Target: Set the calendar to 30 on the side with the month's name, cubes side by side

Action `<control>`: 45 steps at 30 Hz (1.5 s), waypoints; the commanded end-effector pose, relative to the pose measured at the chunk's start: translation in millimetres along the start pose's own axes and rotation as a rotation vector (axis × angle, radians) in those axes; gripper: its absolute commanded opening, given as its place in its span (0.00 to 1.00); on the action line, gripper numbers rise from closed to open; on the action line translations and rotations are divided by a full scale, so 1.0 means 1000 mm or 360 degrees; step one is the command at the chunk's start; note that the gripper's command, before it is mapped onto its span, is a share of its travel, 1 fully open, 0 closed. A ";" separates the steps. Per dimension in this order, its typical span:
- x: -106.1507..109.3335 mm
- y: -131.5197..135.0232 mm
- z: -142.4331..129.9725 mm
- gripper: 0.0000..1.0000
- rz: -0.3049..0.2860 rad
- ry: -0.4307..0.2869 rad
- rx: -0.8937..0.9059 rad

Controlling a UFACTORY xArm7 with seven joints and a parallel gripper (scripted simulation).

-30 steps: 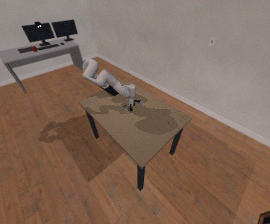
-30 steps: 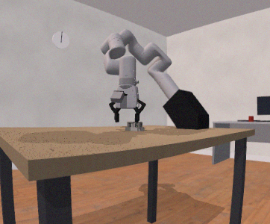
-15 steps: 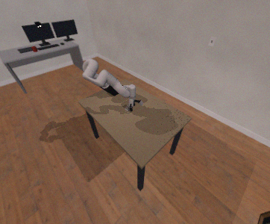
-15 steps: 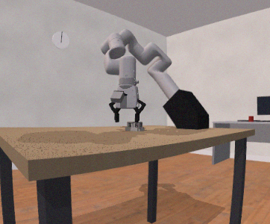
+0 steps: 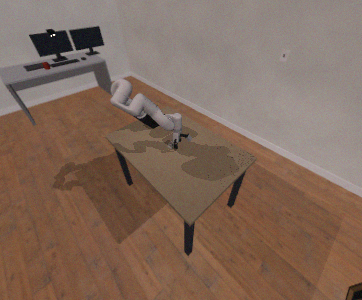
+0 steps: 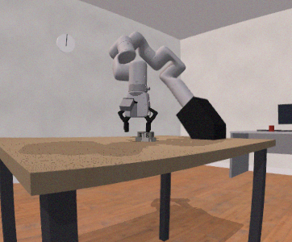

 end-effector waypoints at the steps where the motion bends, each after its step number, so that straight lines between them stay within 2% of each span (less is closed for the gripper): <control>1: 0.002 -0.001 0.001 1.00 0.0002 0.0007 0.0001; 17: 0.003 -0.001 0.001 1.00 0.0002 0.0007 0.0001; 26: 0.018 -0.001 0.001 1.00 0.0002 0.0007 0.0001; 34: 0.019 0.000 0.001 1.00 0.0002 0.0007 -0.0033; 41: 0.019 0.003 -0.002 1.00 0.0003 0.0007 -0.0414; 45: 0.019 0.012 -0.013 1.00 0.0003 0.0007 -0.0416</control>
Point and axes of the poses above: the point where the finger pads meet when closed, its own x axis back along the fingers, its own y axis across the jaws, z = x × y, the point moved 8 cm from there along x, back along the fingers, and after that the axes turned 13 degrees about -x, right-handed, at the moved point
